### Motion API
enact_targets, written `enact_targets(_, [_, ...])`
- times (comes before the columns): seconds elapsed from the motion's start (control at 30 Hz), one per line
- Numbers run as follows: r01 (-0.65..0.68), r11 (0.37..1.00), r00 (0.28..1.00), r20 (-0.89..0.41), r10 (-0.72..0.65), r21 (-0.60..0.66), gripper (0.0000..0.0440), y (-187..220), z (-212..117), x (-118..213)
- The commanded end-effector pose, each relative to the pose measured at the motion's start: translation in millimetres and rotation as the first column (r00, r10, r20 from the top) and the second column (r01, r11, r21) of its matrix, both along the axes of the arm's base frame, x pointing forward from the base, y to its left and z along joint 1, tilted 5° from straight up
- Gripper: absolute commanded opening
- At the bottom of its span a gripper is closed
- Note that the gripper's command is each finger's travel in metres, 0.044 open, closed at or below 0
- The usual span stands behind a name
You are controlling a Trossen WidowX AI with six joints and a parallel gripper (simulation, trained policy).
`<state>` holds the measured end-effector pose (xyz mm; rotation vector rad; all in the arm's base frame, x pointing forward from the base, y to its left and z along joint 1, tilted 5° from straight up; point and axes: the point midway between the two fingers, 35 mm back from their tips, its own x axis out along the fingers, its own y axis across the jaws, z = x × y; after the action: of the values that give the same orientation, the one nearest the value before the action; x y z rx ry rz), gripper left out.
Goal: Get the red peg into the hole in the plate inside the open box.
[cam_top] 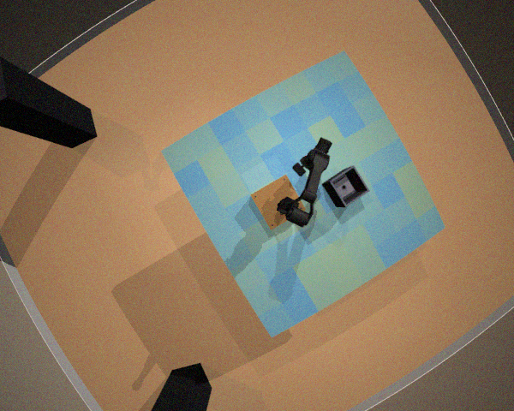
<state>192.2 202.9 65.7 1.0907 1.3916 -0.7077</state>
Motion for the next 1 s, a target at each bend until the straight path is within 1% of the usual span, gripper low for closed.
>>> enact_targets(0.0, [-0.007, 1.000, 0.999, 0.041, 0.006, 0.012, 0.0000, -1.1, 14.5, 8.3])
enact_targets(0.3, [-0.011, 1.000, 0.993, 0.121, 0.010, 0.012, 0.0000, -14.0, 50.1, 29.8])
enact_targets(0.5, [0.003, 1.000, 0.986, 0.164, -0.002, -0.007, 0.0000, -28.9, 68.4, 45.8])
enact_targets(0.97, [0.079, 0.994, 0.973, 0.221, -0.062, -0.069, 0.0000, -74.5, 87.7, 78.8])
